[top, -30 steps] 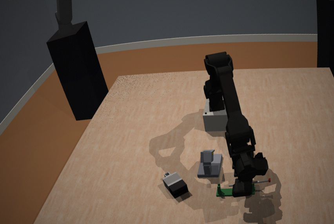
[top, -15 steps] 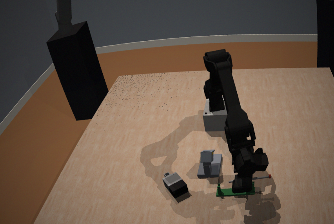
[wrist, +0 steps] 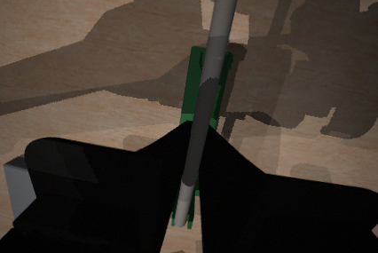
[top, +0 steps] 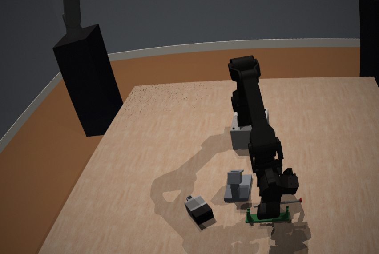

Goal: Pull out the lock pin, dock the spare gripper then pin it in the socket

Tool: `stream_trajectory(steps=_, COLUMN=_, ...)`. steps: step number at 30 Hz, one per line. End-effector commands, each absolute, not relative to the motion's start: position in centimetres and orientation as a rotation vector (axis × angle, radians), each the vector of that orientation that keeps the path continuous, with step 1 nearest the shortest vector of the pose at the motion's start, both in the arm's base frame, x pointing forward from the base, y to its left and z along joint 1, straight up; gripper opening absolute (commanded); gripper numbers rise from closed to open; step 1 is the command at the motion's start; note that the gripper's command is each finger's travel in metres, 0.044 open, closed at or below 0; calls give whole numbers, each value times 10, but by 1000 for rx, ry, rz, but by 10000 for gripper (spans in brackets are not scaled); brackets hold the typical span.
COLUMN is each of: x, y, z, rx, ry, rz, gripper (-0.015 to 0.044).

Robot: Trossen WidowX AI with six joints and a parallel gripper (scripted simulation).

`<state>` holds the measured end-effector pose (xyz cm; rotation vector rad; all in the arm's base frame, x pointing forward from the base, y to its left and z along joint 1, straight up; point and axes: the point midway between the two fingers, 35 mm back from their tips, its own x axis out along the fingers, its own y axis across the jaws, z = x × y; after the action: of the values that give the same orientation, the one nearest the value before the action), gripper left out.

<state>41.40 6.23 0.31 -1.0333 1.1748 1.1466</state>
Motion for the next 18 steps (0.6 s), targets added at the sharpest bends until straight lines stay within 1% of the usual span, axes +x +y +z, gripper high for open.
stream_trajectory(steps=1, x=413, y=47, z=8, rx=-1035, ry=1173, rz=1147, gripper=0)
stream_trajectory(steps=9, x=411, y=23, z=15, rx=-1039, ry=1173, rz=1148, gripper=0)
stream_trajectory(steps=18, x=410, y=21, z=8, rx=-1040, ry=1173, rz=1148, gripper=0)
